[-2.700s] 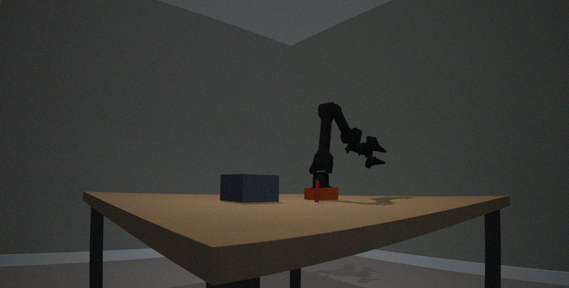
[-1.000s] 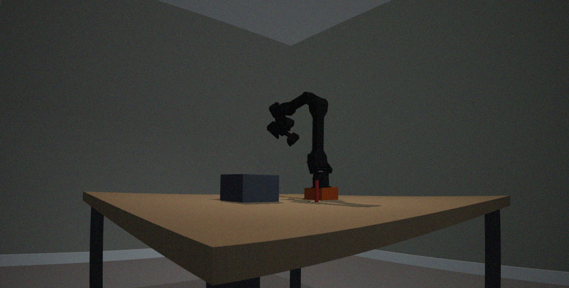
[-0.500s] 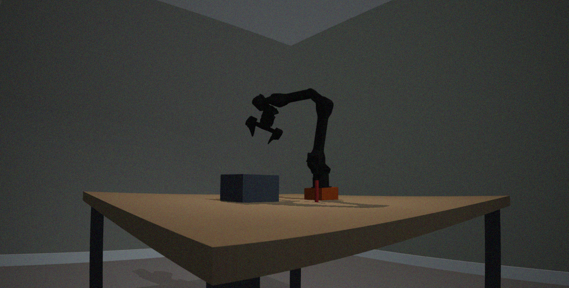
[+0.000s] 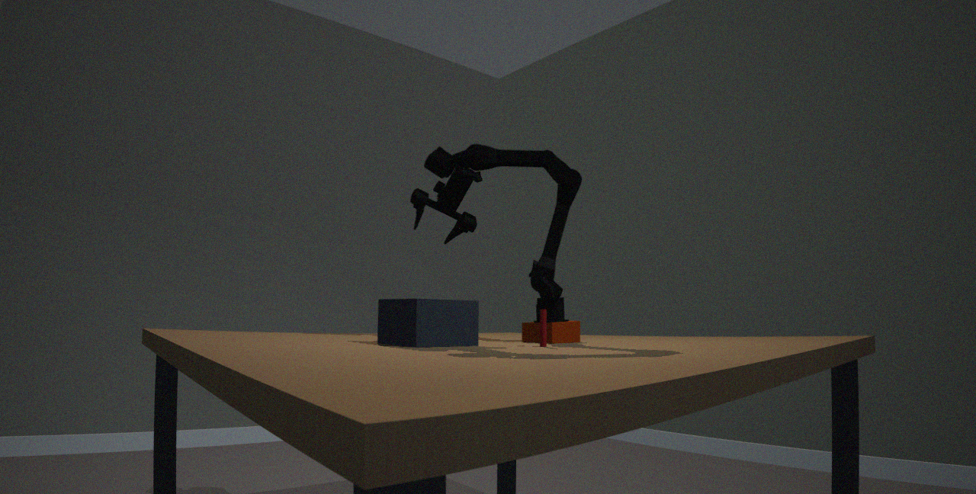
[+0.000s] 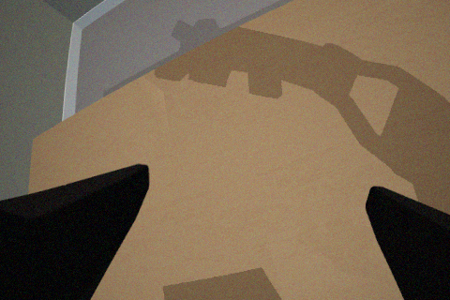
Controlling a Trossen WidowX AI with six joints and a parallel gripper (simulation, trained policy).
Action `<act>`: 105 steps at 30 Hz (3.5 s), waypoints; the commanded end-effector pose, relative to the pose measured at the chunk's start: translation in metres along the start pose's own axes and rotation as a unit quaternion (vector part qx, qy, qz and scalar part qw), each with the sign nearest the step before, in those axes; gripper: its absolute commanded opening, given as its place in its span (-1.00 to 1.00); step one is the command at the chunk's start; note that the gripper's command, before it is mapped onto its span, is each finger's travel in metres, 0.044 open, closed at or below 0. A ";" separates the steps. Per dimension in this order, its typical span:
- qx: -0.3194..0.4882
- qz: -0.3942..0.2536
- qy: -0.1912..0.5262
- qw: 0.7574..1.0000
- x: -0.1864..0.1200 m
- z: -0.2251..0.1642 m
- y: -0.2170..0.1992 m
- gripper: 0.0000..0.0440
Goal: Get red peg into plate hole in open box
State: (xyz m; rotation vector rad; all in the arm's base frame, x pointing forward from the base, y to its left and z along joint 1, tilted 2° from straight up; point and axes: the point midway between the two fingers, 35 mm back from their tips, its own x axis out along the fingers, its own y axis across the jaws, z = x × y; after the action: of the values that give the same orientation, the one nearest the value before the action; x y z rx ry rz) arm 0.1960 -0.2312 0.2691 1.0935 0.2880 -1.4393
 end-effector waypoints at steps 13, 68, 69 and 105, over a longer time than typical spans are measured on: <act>-0.151 0.030 0.165 0.974 -0.061 -0.132 -0.019 1.00; -0.382 -0.041 0.352 0.853 -0.052 -0.383 -0.217 0.91; -0.381 -0.044 0.354 0.853 -0.050 -0.384 -0.219 0.84; -0.444 0.026 0.358 0.821 -0.084 -0.351 -0.163 -1.00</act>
State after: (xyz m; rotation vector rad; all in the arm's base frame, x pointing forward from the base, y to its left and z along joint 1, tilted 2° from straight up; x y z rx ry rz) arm 0.1837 0.1194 0.0670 0.7821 1.3405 -0.6310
